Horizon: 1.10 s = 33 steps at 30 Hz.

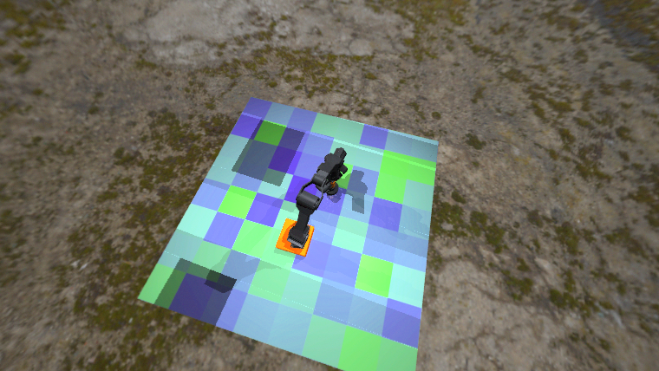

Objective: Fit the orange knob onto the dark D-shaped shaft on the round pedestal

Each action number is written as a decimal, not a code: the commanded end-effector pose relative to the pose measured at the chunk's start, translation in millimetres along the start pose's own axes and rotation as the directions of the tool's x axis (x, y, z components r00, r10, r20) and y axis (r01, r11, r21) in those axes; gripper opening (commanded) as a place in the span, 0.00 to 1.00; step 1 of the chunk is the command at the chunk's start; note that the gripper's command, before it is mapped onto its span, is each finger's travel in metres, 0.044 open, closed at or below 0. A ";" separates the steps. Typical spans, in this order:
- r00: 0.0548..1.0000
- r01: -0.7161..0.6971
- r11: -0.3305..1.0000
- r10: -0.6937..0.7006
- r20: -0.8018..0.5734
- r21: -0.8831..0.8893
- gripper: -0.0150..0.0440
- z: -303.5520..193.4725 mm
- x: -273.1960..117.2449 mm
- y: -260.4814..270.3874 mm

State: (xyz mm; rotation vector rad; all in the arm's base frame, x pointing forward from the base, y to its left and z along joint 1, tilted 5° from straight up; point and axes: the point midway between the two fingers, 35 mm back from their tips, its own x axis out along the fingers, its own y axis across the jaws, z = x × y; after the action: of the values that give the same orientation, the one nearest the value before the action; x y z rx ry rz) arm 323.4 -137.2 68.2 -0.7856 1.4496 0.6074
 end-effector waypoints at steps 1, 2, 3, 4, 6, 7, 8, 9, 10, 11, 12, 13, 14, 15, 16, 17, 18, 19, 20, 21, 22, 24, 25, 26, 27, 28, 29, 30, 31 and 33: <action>1.000 0.000 1.000 0.000 0.003 -0.004 0.25 0.2 0.2 0.4; 1.000 0.000 1.000 0.000 0.003 -0.004 0.25 0.2 0.2 0.4; 1.000 0.000 1.000 0.000 0.003 -0.004 0.25 0.2 0.2 0.4; 1.000 0.000 1.000 0.000 0.003 -0.010 0.25 0.2 0.3 0.4; 1.000 0.000 0.999 0.000 0.003 -0.035 0.25 0.2 0.7 0.4; 1.000 0.000 0.999 0.000 0.003 -0.035 0.25 0.2 0.7 0.4; 1.000 0.000 0.999 0.000 0.003 -0.035 0.25 0.2 0.7 0.4; 1.000 0.000 0.999 0.000 0.003 -0.035 0.25 0.2 0.7 0.4; 1.000 0.000 0.999 0.000 0.003 -0.035 0.25 0.2 0.7 0.4; 1.000 0.000 0.999 0.000 0.003 -0.035 0.25 0.2 0.7 0.4; 1.000 0.000 1.000 0.000 0.003 -0.027 0.25 0.2 0.7 0.4; 1.000 0.000 1.000 0.000 0.003 -0.010 0.25 0.2 0.9 0.4; 1.000 0.000 1.000 0.000 0.003 0.000 0.25 0.2 1.0 0.4; 1.000 0.000 1.000 0.000 0.003 0.000 0.25 0.2 1.0 0.4; 1.000 0.000 1.000 0.000 0.003 0.000 0.25 0.2 1.0 0.4; 1.000 0.000 1.000 0.000 0.003 0.000 0.25 0.2 1.0 0.4; 1.000 0.000 1.000 0.000 0.003 0.000 0.25 0.2 1.0 0.4; 1.000 0.000 1.000 0.000 0.003 0.000 0.25 0.2 1.0 0.4; 1.000 0.000 1.000 0.000 0.003 0.008 0.25 0.2 1.1 0.4; 1.000 0.000 1.000 0.000 0.003 0.025 0.25 0.2 1.3 0.4; 1.000 0.000 0.999 0.000 0.003 0.035 0.25 0.2 1.4 0.4; 1.000 0.000 0.999 0.000 0.003 0.035 0.25 0.2 1.4 0.4; 1.000 0.000 0.999 0.000 0.003 0.035 0.25 0.2 1.4 0.4; 1.000 0.000 0.999 0.000 0.003 0.035 0.25 0.2 1.4 0.4; 1.000 0.000 0.999 0.000 0.003 0.035 0.25 0.2 1.4 0.4; 1.000 0.000 1.000 0.000 0.003 0.026 0.25 0.2 1.5 0.4; 1.000 0.000 1.000 0.000 0.003 0.007 0.25 0.2 1.6 0.4; 1.000 0.000 1.000 0.000 0.003 -0.012 0.25 0.2 1.7 0.4; 1.000 0.000 1.000 0.000 0.003 -0.028 0.25 0.2 1.9 0.4; 1.000 0.000 0.999 0.000 0.003 -0.035 0.25 0.2 1.9 0.4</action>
State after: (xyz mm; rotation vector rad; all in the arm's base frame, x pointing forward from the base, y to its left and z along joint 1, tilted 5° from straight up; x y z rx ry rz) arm 323.7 -137.5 66.8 -0.7943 1.4457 0.6126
